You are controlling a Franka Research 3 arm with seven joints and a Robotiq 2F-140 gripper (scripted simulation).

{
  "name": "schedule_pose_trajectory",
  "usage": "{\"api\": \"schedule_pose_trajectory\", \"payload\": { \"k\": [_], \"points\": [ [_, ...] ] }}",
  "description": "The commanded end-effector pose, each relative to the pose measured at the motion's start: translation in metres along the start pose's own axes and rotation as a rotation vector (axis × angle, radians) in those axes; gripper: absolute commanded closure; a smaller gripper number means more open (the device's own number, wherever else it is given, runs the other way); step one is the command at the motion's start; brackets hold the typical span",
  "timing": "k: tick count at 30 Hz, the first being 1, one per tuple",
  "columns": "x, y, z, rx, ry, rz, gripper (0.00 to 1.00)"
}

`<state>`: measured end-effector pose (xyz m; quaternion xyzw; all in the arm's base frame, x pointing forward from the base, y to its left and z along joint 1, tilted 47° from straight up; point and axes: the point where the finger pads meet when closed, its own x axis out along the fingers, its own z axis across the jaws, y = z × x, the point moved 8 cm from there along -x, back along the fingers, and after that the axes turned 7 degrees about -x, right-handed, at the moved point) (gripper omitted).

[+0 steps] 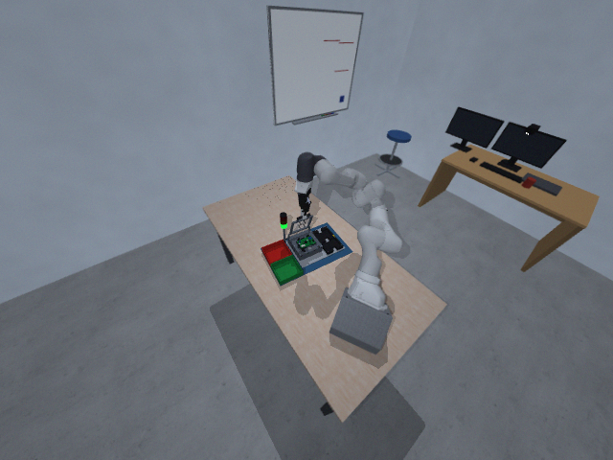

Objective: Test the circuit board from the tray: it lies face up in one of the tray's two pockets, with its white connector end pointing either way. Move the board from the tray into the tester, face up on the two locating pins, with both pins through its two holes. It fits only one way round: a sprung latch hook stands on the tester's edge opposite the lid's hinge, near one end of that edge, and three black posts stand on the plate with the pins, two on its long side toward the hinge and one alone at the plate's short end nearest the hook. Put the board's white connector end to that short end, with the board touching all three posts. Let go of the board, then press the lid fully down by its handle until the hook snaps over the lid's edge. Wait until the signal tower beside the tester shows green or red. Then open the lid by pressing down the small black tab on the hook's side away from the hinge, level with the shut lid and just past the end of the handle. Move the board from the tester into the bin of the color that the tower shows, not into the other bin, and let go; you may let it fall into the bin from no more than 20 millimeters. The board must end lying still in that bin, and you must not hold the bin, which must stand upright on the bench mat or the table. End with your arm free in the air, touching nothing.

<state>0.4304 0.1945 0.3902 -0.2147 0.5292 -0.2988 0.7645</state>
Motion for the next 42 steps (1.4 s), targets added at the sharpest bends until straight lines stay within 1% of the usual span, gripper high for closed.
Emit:
{"api": "schedule_pose_trajectory", "payload": {
  "k": [1,25,26,42],
  "points": [
    [-0.0022,-0.0001,0.0047,0.005,-0.015,0.003,1.00],
    [-0.0022,-0.0001,0.0047,0.005,-0.015,0.003,1.00],
    [-0.0022,-0.0001,0.0047,0.005,-0.015,0.003,0.84],
    [-0.0022,-0.0001,0.0047,0.005,-0.015,0.003,0.84]
  ]
}}
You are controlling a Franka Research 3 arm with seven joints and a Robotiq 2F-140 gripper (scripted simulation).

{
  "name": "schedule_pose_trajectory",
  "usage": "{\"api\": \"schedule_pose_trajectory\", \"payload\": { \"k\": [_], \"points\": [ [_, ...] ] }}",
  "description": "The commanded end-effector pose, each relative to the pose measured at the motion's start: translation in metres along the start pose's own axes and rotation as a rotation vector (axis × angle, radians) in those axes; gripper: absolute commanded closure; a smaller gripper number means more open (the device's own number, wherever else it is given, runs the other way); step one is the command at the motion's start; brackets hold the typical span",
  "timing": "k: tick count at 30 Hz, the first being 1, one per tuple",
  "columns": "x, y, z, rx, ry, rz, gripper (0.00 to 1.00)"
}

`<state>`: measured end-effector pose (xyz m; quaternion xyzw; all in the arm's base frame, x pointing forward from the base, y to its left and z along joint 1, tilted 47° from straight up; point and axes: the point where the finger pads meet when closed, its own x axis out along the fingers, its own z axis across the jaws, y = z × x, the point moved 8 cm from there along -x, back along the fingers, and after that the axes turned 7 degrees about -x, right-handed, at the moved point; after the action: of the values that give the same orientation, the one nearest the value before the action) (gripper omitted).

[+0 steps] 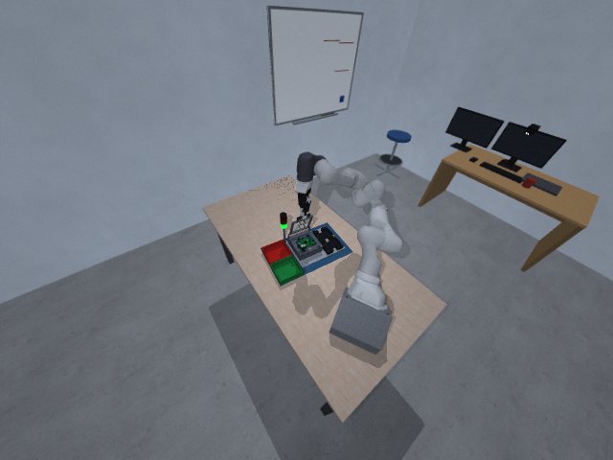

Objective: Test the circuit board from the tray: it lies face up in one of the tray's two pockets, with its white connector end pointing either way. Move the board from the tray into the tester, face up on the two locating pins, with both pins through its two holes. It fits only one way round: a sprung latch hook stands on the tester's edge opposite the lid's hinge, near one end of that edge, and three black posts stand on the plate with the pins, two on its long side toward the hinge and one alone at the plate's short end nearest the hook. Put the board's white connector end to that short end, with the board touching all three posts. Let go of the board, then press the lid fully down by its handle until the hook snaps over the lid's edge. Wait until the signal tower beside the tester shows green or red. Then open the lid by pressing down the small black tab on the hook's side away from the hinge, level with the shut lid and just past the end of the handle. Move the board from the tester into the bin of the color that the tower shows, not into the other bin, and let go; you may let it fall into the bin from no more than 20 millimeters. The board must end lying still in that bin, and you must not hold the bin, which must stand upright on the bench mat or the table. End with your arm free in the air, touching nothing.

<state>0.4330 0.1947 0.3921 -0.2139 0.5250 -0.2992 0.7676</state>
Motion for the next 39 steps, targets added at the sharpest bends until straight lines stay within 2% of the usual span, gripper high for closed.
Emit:
{"api": "schedule_pose_trajectory", "payload": {
  "k": [1,39],
  "points": [
    [-0.0014,0.0003,0.0016,-0.001,-0.006,0.003,0.84],
    [0.0018,0.0007,-0.0021,-0.001,-0.006,0.003,0.84]
  ]
}}
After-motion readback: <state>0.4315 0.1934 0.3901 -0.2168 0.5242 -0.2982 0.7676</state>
